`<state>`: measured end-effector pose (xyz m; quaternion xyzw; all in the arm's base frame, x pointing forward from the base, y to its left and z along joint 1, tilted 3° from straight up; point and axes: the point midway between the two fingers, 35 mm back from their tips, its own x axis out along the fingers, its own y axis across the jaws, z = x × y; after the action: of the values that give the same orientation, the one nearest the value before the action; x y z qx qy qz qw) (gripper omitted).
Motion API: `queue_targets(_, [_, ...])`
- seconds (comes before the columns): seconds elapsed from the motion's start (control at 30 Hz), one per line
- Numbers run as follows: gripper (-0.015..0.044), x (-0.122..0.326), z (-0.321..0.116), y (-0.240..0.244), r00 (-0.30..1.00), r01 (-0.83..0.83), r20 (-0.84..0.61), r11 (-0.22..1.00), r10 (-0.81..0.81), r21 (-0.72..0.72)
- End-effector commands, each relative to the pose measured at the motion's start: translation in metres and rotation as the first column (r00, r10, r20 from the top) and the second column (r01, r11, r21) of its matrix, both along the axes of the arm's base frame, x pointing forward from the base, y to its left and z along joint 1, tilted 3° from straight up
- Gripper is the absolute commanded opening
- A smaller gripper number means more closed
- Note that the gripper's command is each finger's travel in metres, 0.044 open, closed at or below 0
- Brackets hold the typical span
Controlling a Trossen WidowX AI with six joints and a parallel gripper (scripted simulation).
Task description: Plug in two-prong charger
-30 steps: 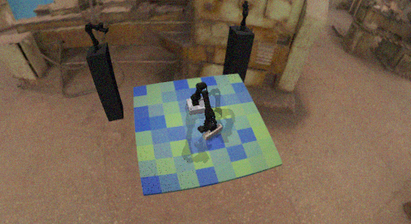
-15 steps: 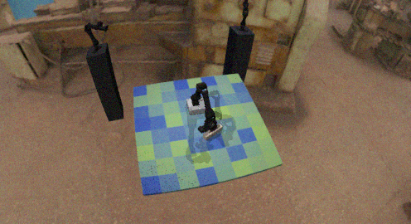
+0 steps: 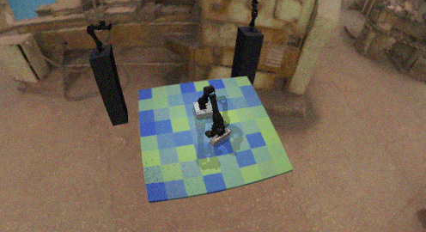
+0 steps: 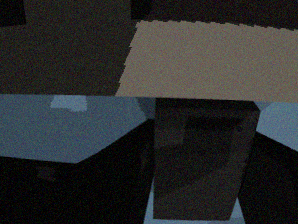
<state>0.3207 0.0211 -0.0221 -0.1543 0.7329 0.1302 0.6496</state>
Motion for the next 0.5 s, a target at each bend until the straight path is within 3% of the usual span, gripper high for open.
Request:
queue_targets(0.0, [0.0000, 0.0092, 0.0008, 0.0039, 1.000, 0.001, 0.026, 1.000, -0.002, 0.008])
queue_targets(0.47, [0.0000, 0.0144, 0.0010, 0.0061, 1.000, 0.001, 0.026, 1.000, -0.002, 0.008])
